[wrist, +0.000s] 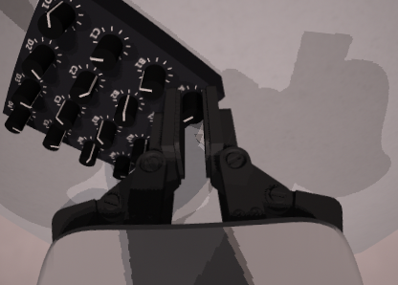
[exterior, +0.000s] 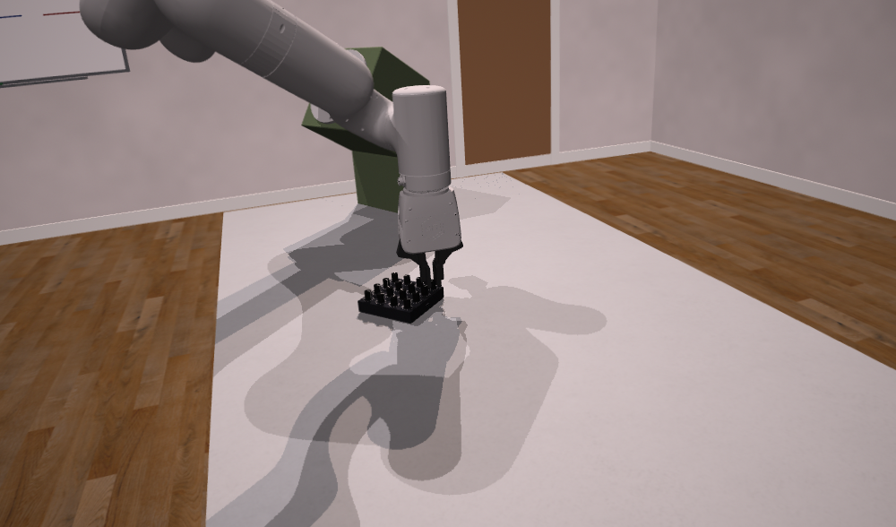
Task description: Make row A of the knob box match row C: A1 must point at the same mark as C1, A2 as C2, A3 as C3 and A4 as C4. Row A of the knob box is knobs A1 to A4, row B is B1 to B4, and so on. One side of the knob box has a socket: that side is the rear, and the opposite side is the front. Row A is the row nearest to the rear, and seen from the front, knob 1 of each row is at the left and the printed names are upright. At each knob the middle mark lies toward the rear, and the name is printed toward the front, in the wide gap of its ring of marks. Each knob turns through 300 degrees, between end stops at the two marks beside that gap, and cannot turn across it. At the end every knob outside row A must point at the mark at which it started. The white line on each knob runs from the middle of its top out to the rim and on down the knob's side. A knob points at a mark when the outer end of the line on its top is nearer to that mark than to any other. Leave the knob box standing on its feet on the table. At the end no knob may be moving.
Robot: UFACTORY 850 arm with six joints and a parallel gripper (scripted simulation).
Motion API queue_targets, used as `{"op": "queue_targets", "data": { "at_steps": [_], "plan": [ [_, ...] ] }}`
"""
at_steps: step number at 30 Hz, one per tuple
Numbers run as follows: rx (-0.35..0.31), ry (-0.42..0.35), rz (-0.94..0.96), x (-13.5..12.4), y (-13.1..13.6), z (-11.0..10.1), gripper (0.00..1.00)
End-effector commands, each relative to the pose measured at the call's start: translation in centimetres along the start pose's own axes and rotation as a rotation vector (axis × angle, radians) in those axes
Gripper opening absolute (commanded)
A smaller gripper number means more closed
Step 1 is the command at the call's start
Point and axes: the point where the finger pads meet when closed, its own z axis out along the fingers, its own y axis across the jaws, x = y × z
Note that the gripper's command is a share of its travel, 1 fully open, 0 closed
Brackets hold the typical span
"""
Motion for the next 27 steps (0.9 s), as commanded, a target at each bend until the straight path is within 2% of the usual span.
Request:
{"op": "queue_targets", "data": {
  "at_steps": [1, 27],
  "plan": [
    [-0.002, -0.010, 0.156, -0.04, 0.02, -0.05, 0.08],
    [-0.004, -0.009, 0.650, -0.04, 0.02, -0.05, 0.08]
  ]
}}
